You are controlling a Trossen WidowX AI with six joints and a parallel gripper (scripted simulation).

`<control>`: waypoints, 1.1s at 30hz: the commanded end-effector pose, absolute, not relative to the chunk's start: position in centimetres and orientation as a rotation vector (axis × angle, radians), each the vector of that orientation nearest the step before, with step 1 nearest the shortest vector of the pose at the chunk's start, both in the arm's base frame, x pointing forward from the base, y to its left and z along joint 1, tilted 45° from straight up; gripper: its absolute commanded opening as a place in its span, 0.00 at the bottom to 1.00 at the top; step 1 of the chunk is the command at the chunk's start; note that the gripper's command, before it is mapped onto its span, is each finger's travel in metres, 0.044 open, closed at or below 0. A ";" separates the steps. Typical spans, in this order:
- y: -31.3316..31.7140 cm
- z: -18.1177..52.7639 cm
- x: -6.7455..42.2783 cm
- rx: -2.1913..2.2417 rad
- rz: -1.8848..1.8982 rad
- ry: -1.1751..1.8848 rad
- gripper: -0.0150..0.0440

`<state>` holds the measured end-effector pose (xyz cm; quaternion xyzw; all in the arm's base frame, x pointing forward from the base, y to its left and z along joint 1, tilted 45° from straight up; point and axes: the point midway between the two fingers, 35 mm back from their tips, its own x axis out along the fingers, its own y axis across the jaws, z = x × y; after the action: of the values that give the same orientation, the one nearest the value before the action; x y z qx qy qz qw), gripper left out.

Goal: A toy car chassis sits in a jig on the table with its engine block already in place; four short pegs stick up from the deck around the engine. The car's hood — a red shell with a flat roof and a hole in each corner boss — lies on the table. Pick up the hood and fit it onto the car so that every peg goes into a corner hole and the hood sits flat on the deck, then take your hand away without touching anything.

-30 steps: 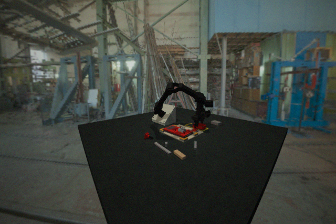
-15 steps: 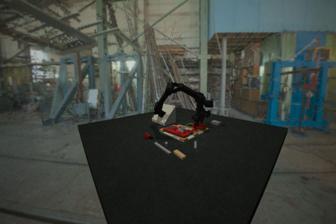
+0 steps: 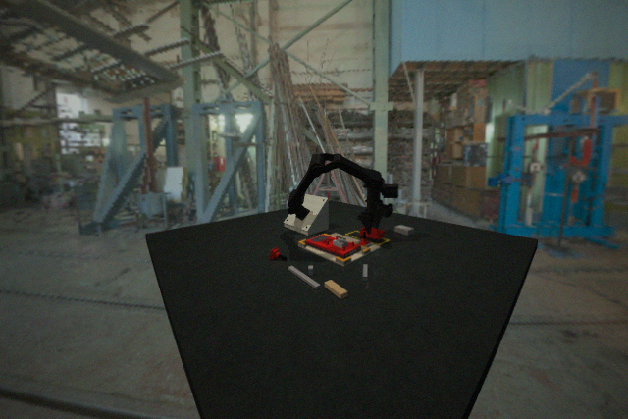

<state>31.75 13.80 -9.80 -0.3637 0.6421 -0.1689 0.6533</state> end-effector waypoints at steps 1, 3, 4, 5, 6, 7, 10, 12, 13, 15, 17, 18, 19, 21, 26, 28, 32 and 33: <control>14.6 -9.1 31.9 -0.813 -0.379 1.451 0.25; 15.0 -8.8 31.8 -0.813 -0.379 1.451 0.25; 15.2 -8.6 31.8 -0.813 -0.379 1.451 0.25; 15.4 -8.4 31.7 -0.813 -0.379 1.451 0.25; 15.6 -8.2 31.7 -0.813 -0.379 1.451 0.25; 15.7 -8.0 31.7 -0.813 -0.379 1.451 0.25; 16.3 -7.4 31.6 -0.812 -0.378 1.452 0.25; 16.7 -7.0 31.5 -0.812 -0.378 1.452 0.25; 16.9 -6.9 31.5 -0.812 -0.378 1.452 0.25; 17.2 -6.5 31.4 -0.812 -0.378 1.452 0.25; 17.5 -6.2 31.3 -0.812 -0.378 1.452 0.25; 17.7 -6.0 31.3 -0.812 -0.378 1.452 0.25; 17.8 -5.8 31.3 -0.812 -0.378 1.452 0.25; 18.1 -5.6 31.2 -0.812 -0.378 1.452 0.25; 18.6 -5.0 31.1 -0.812 -0.377 1.452 0.25; 18.8 -4.9 31.1 -0.812 -0.377 1.452 0.25; 18.5 -5.1 31.0 -0.833 -0.370 1.458 0.25; 18.5 -5.1 31.0 -0.846 -0.358 1.463 0.25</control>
<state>31.02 18.51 -5.03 -0.3648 0.6419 -0.1652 0.6539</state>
